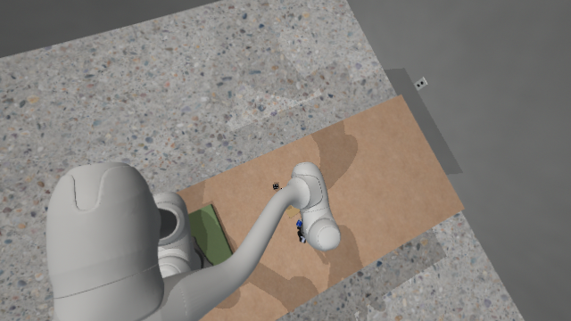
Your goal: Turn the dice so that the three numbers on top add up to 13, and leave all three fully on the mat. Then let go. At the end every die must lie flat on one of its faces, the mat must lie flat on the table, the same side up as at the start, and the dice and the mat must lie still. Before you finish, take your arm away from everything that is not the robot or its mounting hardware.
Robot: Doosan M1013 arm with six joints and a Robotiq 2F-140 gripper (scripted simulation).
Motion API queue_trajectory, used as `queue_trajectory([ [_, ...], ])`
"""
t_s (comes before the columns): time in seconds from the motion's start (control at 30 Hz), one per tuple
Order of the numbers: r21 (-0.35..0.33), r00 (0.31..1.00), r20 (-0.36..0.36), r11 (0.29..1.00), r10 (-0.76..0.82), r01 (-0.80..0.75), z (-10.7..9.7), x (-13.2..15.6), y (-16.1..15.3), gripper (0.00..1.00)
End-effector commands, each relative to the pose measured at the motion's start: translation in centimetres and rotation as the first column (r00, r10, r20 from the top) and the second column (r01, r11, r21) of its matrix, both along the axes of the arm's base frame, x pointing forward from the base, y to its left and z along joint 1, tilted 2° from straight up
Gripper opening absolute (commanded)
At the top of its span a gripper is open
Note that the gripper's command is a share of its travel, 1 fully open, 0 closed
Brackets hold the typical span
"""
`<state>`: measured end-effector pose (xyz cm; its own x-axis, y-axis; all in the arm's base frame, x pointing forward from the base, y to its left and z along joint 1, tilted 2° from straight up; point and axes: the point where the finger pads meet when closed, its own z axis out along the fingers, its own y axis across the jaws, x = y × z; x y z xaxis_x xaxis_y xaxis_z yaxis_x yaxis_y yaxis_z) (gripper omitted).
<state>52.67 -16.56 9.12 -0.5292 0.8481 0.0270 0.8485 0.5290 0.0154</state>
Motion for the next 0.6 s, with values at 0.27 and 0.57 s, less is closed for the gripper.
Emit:
queue_trajectory([
  [0.27,-0.002,0.91,0.014,0.91,0.415,-0.415,0.0,3.2,5.9,0.13],
  [0.57,-0.008,0.735,0.022,0.735,0.678,-0.678,-0.1,5.1,10.7,0.13],
])
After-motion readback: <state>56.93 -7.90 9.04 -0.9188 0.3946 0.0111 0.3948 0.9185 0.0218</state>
